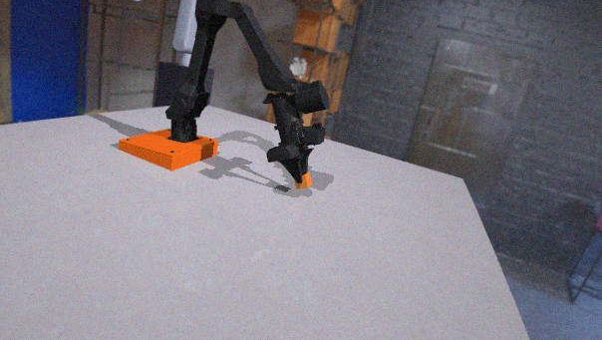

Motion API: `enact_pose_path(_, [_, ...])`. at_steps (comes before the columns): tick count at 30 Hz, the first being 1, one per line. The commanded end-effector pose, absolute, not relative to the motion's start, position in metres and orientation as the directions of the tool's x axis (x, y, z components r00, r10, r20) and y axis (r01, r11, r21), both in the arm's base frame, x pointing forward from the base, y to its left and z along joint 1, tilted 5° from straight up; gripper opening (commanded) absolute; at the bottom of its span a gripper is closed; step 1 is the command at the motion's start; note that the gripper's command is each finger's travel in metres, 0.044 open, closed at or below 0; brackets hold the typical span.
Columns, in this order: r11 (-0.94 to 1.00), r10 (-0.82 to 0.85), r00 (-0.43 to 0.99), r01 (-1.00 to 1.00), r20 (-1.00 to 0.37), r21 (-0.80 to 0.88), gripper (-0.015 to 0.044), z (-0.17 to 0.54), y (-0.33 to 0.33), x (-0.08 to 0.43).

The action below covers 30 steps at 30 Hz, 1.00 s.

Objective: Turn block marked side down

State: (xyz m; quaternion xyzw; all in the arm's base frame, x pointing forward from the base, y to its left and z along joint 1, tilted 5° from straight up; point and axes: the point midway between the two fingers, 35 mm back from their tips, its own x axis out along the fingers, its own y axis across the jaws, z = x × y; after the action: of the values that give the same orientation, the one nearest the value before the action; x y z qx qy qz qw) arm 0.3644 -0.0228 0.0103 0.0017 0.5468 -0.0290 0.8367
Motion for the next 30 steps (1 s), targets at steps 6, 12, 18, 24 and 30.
enact_pose_path(6, [0.999, -0.046, 0.472, 0.044, -0.88, -0.029, 0.0, 0.007, -0.022, 0.362])
enact_pose_path(12, [0.999, -0.047, 0.549, 0.044, -0.834, -0.027, 0.0, -0.006, -0.023, 0.369])
enact_pose_path(18, [0.999, -0.048, 0.621, 0.044, -0.782, -0.027, 0.0, -0.016, -0.023, 0.371])
enact_pose_path(24, [0.999, -0.05, 0.688, 0.044, -0.724, -0.027, 0.0, -0.021, -0.023, 0.371])
enact_pose_path(30, [0.999, -0.051, 0.75, 0.044, -0.66, -0.027, 0.0, -0.023, -0.023, 0.368])
